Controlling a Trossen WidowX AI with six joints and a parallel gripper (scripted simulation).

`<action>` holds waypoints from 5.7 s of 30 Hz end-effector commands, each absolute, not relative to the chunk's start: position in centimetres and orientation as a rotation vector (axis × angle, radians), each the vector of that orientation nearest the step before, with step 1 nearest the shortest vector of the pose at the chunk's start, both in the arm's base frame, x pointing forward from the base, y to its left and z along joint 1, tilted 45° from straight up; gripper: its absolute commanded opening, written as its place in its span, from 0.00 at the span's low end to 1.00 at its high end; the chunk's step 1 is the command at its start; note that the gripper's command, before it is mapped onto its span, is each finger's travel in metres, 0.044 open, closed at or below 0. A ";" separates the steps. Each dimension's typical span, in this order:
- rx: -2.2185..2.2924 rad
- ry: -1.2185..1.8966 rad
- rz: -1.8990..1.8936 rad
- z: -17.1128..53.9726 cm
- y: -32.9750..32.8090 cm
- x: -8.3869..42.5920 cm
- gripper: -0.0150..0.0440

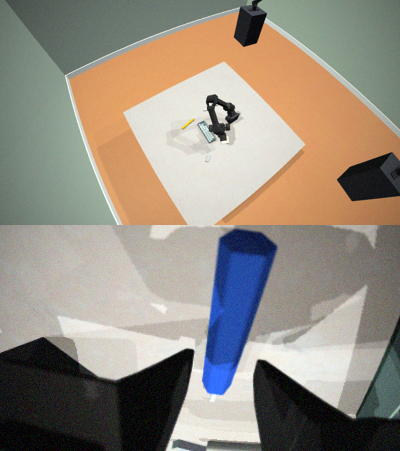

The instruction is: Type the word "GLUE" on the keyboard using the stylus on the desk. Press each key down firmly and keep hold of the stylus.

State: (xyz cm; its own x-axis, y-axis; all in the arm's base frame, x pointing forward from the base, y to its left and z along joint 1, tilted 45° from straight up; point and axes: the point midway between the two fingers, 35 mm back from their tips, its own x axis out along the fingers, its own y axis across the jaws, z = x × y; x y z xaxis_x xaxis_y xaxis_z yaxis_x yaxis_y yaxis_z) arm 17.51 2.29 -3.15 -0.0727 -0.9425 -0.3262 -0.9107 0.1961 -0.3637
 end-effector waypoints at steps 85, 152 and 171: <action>-1.126 0.744 -0.054 -4.9 12.8 23.7 0.25; -0.760 0.382 -0.122 -2.3 11.6 25.3 0.39; -0.760 0.382 -0.122 -2.6 11.2 25.4 0.39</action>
State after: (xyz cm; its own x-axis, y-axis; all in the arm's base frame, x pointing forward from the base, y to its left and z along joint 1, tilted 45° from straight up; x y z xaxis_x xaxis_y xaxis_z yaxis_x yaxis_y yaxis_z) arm 25.48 11.38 -2.36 0.9259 -0.2445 -0.2879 -0.0208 0.7282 -0.6851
